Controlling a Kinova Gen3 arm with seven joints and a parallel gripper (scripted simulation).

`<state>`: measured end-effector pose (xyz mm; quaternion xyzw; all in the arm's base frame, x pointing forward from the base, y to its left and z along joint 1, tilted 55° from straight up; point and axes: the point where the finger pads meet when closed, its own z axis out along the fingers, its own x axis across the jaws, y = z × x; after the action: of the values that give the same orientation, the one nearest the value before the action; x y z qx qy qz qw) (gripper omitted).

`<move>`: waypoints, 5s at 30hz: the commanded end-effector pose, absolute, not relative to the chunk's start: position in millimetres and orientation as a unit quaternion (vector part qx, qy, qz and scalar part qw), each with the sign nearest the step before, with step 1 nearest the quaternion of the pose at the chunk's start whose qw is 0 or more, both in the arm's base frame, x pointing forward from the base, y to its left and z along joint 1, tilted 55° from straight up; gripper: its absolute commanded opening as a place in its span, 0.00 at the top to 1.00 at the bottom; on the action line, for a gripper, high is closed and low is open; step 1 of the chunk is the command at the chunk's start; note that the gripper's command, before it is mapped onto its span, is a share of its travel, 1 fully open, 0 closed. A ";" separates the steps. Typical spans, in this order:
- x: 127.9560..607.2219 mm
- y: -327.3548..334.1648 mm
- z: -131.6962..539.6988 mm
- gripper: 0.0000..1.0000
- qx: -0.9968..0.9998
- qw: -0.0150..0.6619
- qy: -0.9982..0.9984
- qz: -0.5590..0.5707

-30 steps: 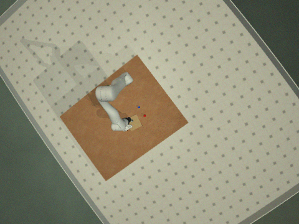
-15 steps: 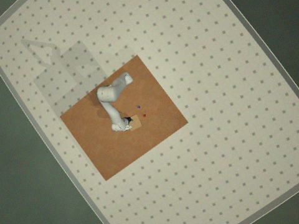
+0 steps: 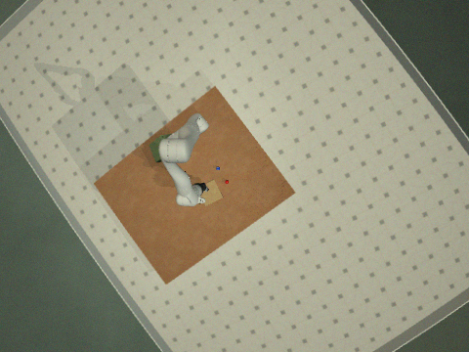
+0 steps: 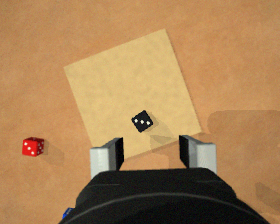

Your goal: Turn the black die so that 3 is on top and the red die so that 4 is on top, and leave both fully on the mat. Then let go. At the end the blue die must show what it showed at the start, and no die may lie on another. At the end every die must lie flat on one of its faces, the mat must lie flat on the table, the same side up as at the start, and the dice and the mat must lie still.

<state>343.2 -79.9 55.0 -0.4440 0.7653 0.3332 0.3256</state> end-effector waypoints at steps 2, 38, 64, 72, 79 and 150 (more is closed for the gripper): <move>340.8 -75.4 53.5 0.00 -0.421 0.303 0.780 0.350; 307.4 -46.4 57.6 0.00 0.070 -0.005 0.879 0.471; 323.1 -23.3 102.4 0.00 0.516 -0.221 0.720 0.408; 334.5 -18.1 116.2 0.00 0.598 -0.252 0.656 0.386; 349.1 -12.9 131.7 0.00 0.673 -0.280 0.580 0.364; 395.4 -2.3 177.3 0.30 0.811 -0.333 0.361 0.318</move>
<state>395.2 -1.6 177.2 -0.8108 -0.3617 -0.3173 0.3333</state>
